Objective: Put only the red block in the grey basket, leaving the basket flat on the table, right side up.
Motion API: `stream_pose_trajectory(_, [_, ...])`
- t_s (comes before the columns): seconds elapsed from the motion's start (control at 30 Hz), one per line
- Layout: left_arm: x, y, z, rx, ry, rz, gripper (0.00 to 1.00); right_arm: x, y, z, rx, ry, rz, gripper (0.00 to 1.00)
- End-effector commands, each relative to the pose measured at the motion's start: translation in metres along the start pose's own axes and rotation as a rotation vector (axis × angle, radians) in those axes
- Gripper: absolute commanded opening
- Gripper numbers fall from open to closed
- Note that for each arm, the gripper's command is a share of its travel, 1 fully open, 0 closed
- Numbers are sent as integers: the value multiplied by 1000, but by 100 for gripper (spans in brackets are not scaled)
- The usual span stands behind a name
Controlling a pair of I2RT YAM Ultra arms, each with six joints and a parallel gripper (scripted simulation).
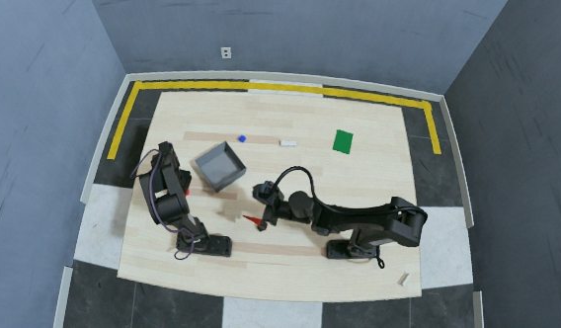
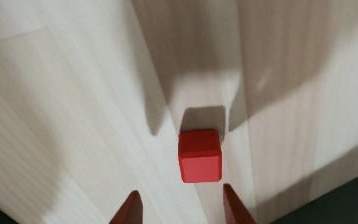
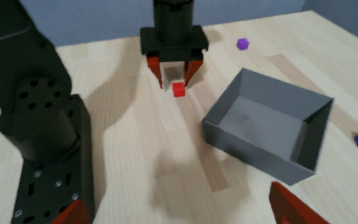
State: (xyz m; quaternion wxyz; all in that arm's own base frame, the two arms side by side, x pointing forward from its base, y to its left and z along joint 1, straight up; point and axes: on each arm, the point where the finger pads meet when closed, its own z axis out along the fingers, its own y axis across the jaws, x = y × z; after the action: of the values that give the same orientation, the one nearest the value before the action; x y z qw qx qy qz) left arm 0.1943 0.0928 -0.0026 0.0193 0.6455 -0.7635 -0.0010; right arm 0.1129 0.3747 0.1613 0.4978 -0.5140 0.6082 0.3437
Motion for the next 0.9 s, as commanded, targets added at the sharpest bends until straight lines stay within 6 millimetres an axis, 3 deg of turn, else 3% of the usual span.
stream_pose_trajectory(0.0, [-12, -16, -12, 45, -42, -5, 46, -2, 2, 2, 1, -20, -10, 100])
stream_pose_trajectory(0.33, [-9, -12, -9, 32, -32, -5, 46, -7, 1, 3, 3, -31, -10, 100])
stream_pose_trajectory(0.6, [-20, -25, 1, 44, -41, -7, 46, -7, 1, 3, 3, -31, -10, 100])
stream_pose_trajectory(0.87, [-18, -23, 13, 35, -34, -8, 38, -7, 1, 3, 3, -31, -10, 100])
